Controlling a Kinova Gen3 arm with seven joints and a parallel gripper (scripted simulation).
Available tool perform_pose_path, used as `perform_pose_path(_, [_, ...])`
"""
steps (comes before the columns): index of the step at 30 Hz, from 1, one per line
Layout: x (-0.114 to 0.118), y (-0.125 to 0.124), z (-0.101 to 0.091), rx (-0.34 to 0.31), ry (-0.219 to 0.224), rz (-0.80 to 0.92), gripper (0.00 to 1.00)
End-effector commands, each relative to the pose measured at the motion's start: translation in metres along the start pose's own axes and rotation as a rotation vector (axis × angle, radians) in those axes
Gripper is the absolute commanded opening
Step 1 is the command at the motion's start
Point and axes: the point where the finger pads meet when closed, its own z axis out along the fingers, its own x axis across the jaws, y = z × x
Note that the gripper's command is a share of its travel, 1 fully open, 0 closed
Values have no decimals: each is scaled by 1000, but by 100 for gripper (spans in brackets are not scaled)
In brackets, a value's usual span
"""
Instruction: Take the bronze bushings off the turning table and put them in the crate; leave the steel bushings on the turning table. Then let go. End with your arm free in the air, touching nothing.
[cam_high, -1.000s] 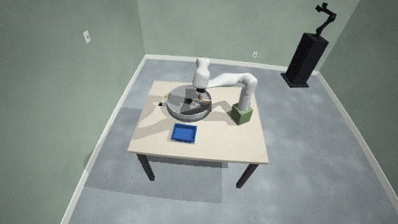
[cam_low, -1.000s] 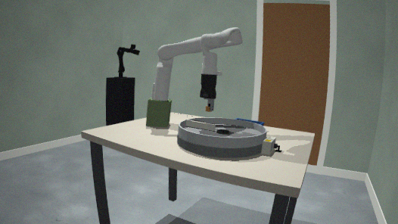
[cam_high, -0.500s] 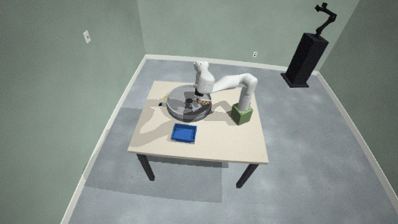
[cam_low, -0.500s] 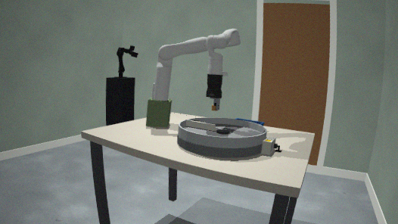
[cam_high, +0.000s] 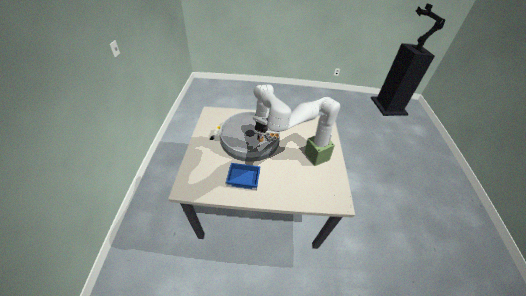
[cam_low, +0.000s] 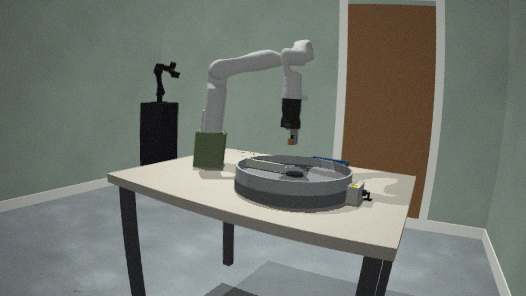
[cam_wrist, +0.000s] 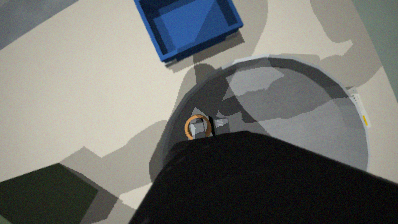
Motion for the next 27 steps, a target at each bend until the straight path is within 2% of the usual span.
perform_pose_path(1, [-5, -16, 0, 0, -1, -43, 0])
perform_pose_path(10, [-5, -16, 0, 0, -1, -43, 0])
perform_pose_path(15, [-12, -72, 0, 0, -1, -41, 0])
perform_pose_path(27, [-12, -72, 0, 0, -1, -41, 0])
